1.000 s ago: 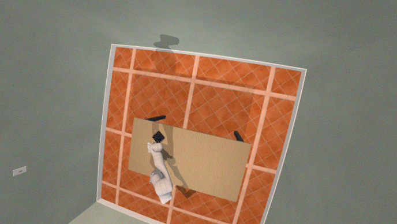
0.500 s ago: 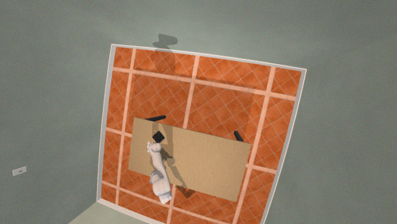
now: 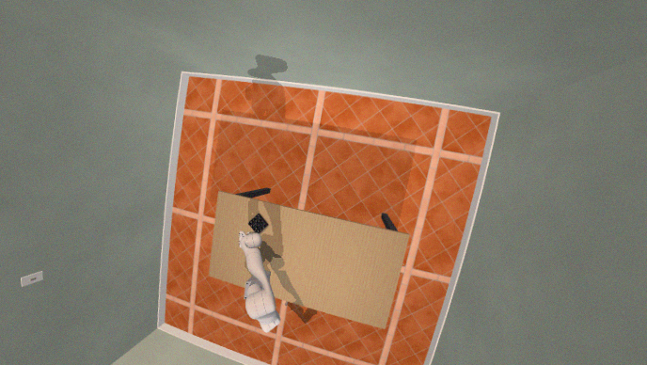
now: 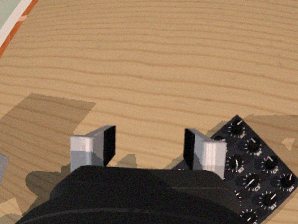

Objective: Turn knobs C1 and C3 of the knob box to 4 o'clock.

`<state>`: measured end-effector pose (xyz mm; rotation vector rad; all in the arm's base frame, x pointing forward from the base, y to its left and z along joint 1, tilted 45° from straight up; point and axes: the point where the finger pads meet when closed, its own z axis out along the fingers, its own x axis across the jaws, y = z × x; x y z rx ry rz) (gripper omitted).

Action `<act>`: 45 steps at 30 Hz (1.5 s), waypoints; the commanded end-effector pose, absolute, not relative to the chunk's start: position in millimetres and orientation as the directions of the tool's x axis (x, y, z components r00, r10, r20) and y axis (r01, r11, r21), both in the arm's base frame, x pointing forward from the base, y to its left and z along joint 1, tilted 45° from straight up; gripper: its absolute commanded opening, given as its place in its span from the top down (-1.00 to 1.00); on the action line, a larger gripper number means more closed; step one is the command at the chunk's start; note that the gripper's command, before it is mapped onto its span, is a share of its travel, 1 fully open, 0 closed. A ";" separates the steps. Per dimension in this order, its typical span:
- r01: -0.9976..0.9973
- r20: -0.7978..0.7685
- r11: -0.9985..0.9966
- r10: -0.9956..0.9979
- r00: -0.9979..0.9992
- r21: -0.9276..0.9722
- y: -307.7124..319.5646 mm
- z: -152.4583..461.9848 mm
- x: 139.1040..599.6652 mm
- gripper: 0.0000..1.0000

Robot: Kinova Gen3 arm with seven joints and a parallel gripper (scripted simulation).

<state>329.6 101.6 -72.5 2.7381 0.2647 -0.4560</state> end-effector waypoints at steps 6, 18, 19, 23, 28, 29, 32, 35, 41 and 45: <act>0.221 -0.338 -0.920 0.105 0.935 0.325 102.6 -75.7 326.4 -1.00; 0.177 -0.314 -0.914 0.058 0.948 0.366 100.4 -81.0 325.8 -1.00; 0.177 -0.314 -0.914 0.058 0.948 0.366 100.4 -81.0 325.8 -1.00; 0.177 -0.314 -0.914 0.058 0.948 0.366 100.4 -81.0 325.8 -1.00; 0.155 -0.301 -0.910 0.035 0.953 0.385 99.2 -83.5 325.7 -1.00; 0.155 -0.301 -0.910 0.035 0.953 0.385 99.2 -83.5 325.7 -1.00; 0.155 -0.301 -0.910 0.035 0.953 0.385 99.2 -83.5 325.7 -1.00; 0.133 -0.287 -0.905 0.013 0.958 0.404 98.1 -85.8 325.8 -1.00; 0.133 -0.287 -0.905 0.013 0.958 0.404 98.1 -85.8 325.8 -1.00; 0.112 -0.272 -0.900 -0.008 0.962 0.422 96.8 -88.0 325.9 -1.00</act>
